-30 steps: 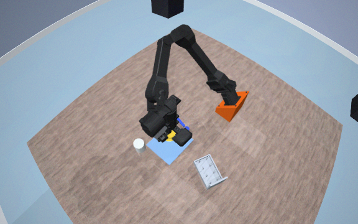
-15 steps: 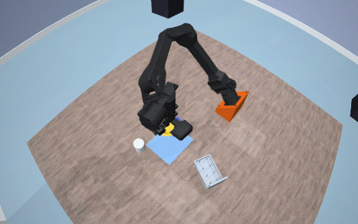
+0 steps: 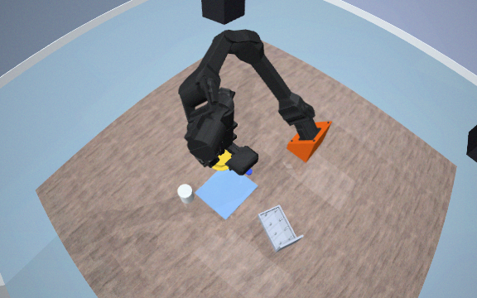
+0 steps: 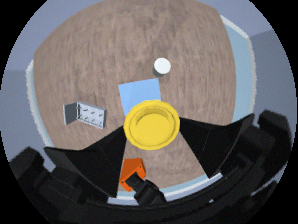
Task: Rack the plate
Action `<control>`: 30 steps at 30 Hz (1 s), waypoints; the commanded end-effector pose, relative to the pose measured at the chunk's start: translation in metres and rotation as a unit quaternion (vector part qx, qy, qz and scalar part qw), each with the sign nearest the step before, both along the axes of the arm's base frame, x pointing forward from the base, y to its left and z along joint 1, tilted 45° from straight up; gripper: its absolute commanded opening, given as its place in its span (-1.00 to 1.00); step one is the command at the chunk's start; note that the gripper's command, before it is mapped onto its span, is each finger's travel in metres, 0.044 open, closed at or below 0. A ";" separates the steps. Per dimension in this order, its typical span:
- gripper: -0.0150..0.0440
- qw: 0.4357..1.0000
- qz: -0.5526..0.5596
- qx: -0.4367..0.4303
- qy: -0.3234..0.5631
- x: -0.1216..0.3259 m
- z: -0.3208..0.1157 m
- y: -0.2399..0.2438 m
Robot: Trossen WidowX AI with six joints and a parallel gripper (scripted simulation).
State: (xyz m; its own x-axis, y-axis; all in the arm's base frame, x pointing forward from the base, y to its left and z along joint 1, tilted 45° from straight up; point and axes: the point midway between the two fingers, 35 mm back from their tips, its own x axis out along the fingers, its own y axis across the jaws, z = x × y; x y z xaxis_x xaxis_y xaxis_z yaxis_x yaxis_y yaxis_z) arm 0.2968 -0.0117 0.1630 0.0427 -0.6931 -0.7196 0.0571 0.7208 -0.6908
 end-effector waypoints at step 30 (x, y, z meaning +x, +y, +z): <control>-0.49 0.980 -0.163 0.004 -0.116 -0.035 -0.083 0.113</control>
State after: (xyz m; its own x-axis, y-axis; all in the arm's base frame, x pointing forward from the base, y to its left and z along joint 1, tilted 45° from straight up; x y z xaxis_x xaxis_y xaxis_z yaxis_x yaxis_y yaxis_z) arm 0.2634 0.1006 0.0855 -0.0030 -0.6954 -0.7186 0.4382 0.6451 -0.6260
